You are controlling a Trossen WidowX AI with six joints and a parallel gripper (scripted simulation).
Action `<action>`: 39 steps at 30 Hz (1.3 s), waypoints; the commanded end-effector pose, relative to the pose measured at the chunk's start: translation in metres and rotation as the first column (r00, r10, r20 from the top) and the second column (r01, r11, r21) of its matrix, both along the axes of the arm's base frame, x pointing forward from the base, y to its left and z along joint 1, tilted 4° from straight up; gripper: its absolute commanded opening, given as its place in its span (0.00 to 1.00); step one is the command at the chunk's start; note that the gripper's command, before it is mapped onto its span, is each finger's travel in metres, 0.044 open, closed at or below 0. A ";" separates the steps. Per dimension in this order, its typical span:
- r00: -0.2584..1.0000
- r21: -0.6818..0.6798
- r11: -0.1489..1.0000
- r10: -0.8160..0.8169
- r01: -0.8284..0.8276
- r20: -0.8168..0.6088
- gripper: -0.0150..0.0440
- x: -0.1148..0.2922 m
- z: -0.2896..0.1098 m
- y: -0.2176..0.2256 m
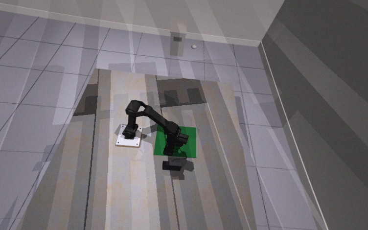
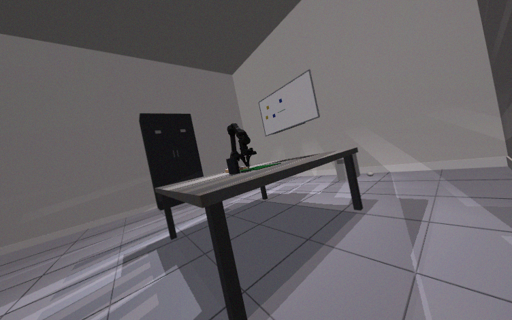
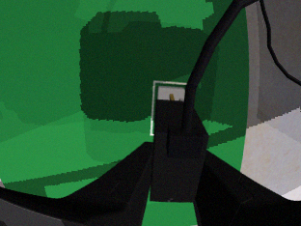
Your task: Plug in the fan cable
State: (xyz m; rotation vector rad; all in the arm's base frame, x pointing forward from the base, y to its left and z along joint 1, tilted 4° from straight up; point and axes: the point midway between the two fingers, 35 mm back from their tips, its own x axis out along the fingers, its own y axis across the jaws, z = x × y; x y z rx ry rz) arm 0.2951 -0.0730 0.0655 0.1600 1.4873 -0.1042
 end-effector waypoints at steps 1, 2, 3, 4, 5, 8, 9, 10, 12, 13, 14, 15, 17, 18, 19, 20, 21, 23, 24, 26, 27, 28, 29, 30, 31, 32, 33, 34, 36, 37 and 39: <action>1.000 0.002 1.000 -0.003 0.003 0.003 0.25 0.001 -0.001 0.000; 1.000 0.002 1.000 -0.003 0.003 0.003 0.25 0.002 -0.001 0.000; 1.000 0.002 1.000 -0.003 0.003 0.003 0.25 0.002 -0.001 0.000; 1.000 0.002 1.000 -0.003 0.003 0.003 0.25 0.002 -0.001 0.000; 1.000 0.002 1.000 -0.003 0.003 0.003 0.25 0.002 -0.001 0.000; 1.000 0.002 1.000 -0.003 0.003 0.004 0.25 0.003 -0.001 0.000; 1.000 0.002 1.000 -0.003 0.003 0.004 0.25 0.003 -0.001 0.000; 1.000 0.002 1.000 -0.003 0.003 0.004 0.25 0.003 -0.001 0.000; 1.000 0.002 1.000 -0.003 0.003 0.004 0.25 0.003 0.000 0.000; 1.000 0.002 1.000 -0.003 0.003 0.004 0.25 0.003 0.000 0.000; 1.000 0.002 1.000 -0.003 0.003 0.004 0.25 0.003 0.000 0.000; 1.000 0.002 1.000 -0.003 0.003 0.004 0.25 0.003 0.001 0.000; 1.000 0.002 1.000 -0.003 0.003 0.004 0.25 0.003 0.001 0.000; 1.000 0.002 1.000 -0.003 0.003 0.004 0.25 0.003 0.001 0.000; 1.000 0.002 1.000 -0.003 0.003 0.004 0.25 0.003 0.002 0.000; 1.000 0.002 1.000 -0.003 0.003 0.004 0.25 0.003 0.002 0.000; 1.000 0.002 1.000 -0.003 0.003 0.004 0.25 0.003 0.002 0.000; 1.000 0.002 1.000 -0.003 0.003 0.004 0.25 0.003 0.003 -0.001; 1.000 0.002 1.000 -0.003 0.003 0.004 0.25 0.003 0.003 -0.001; 1.000 0.002 1.000 -0.003 0.003 0.004 0.25 0.003 0.003 -0.001; 1.000 0.002 1.000 -0.003 0.003 0.004 0.25 0.003 0.004 -0.001; 1.000 0.002 1.000 -0.003 0.003 0.004 0.25 0.003 0.004 -0.001; 1.000 0.002 1.000 -0.003 0.003 0.004 0.25 0.003 0.004 -0.001; 1.000 0.002 1.000 -0.003 0.003 0.004 0.25 0.003 0.004 -0.001; 1.000 0.002 1.000 -0.003 0.003 0.004 0.25 0.003 0.004 -0.001; 1.000 0.002 1.000 -0.003 0.003 0.004 0.25 0.003 0.004 -0.001; 1.000 0.002 1.000 -0.003 0.003 0.004 0.25 0.003 0.004 -0.001; 1.000 0.002 1.000 -0.003 0.003 0.004 0.25 0.003 0.004 -0.001; 1.000 0.002 1.000 -0.003 0.003 0.004 0.25 0.003 0.004 0.000; 1.000 0.002 1.000 -0.003 0.003 0.004 0.25 0.003 0.004 0.000; 1.000 0.002 1.000 -0.003 0.003 0.004 0.25 0.002 0.003 0.000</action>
